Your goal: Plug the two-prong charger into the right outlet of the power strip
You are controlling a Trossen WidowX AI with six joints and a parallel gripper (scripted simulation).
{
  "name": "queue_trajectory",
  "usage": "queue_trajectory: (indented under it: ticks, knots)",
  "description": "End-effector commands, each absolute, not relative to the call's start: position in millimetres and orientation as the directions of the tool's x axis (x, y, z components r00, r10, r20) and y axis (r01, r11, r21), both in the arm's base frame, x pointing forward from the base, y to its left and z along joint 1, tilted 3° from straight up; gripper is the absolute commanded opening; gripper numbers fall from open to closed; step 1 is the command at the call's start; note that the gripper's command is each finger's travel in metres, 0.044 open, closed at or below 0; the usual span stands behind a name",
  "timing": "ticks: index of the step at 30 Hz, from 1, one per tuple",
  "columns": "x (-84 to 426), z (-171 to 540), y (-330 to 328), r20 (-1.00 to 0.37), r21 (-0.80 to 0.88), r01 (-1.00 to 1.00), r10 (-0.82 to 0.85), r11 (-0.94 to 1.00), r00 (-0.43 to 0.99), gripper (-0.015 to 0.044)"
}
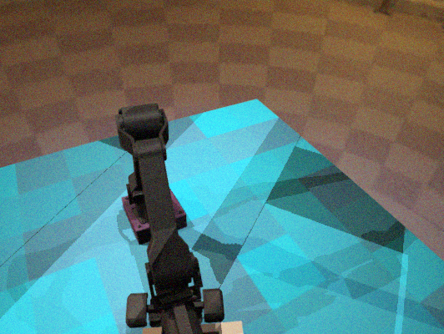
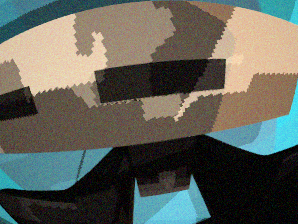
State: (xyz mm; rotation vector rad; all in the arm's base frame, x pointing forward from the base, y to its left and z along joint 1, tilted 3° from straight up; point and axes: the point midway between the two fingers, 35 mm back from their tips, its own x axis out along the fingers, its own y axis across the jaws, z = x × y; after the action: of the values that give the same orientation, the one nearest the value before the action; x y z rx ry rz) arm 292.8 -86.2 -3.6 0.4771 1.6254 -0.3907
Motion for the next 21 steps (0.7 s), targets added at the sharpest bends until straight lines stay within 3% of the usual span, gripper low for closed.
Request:
queue_trajectory:
  ticks: [1, 7, 21]
  knots:
    - [293.0, -3.6, -86.2, -0.994, 0.026, 0.521, 0.078, 0.853, -0.078, 0.0]
    - [293.0, -3.6, -86.2, -0.994, 0.026, 0.521, 0.078, 0.853, -0.078, 0.0]
    - [293.0, -3.6, -86.2, -0.994, 0.026, 0.521, 0.078, 0.853, -0.078, 0.0368]
